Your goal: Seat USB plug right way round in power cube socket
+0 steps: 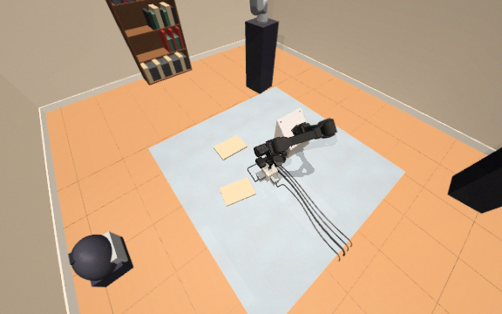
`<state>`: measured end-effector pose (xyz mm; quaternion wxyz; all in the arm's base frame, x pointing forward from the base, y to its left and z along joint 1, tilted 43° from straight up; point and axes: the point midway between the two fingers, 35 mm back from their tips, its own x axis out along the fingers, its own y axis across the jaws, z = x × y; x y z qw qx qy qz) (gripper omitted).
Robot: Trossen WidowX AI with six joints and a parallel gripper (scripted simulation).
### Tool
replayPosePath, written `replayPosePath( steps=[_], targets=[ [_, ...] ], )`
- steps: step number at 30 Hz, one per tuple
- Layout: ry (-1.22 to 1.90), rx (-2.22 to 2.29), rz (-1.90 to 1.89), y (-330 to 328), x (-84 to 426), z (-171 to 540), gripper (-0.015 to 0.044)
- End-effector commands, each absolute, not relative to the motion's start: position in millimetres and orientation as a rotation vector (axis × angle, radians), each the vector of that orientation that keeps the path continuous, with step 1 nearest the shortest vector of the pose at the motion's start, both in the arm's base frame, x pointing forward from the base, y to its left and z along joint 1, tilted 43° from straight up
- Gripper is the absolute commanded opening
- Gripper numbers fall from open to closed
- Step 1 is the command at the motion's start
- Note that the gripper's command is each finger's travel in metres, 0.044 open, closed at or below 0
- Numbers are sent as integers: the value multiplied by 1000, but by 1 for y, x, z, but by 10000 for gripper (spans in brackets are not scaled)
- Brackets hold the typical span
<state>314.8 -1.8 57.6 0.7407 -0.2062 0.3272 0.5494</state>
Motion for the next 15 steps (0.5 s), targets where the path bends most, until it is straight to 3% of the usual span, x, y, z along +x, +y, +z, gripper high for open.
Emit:
replayPosePath(
  steps=[1,15],
  targets=[
    [720,-443,1204,-1,314,56,0],
    [720,-443,1204,0,314,55,0]
  ],
)
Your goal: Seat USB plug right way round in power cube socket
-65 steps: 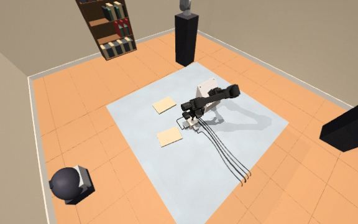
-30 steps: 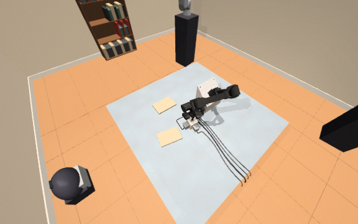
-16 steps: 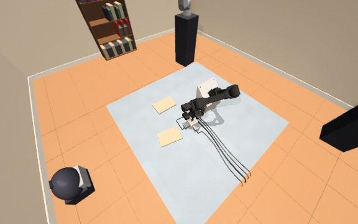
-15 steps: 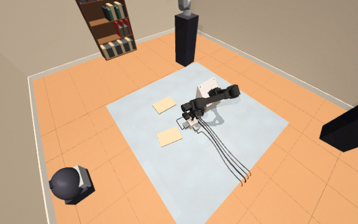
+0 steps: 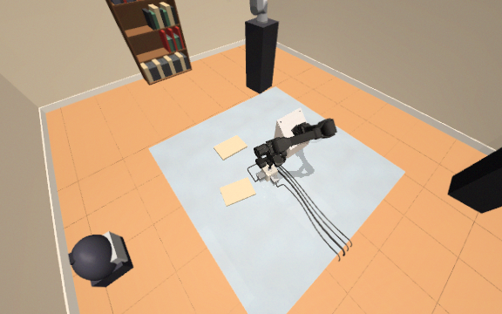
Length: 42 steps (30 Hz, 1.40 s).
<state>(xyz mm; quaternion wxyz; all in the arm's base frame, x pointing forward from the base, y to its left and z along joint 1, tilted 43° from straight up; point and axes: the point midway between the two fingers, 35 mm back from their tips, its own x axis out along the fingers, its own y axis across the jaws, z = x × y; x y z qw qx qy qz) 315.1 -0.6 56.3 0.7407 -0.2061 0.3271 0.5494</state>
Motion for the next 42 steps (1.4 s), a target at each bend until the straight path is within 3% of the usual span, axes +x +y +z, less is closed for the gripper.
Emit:
replayPosePath(
  steps=[1,42],
  targets=[
    [720,-443,1204,0,314,55,0],
    [719,-442,1204,4,315,51,0]
  ],
)
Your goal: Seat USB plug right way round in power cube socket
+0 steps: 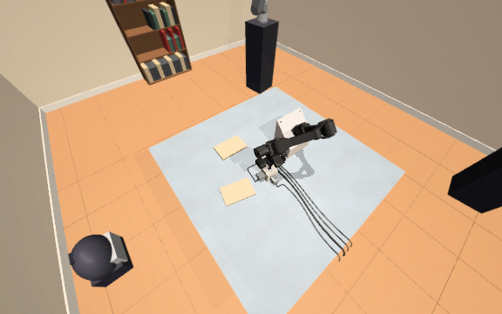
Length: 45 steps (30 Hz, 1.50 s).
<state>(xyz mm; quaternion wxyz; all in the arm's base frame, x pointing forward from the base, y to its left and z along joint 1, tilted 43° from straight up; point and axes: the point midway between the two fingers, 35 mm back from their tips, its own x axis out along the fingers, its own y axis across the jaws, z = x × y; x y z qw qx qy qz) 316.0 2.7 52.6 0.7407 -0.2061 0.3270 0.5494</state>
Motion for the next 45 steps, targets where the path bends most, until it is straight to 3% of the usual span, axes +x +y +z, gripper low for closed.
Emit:
replayPosePath(
  steps=[1,45],
  targets=[
    [719,-442,1204,4,315,51,0],
    [719,-442,1204,7,316,47,0]
  ],
)
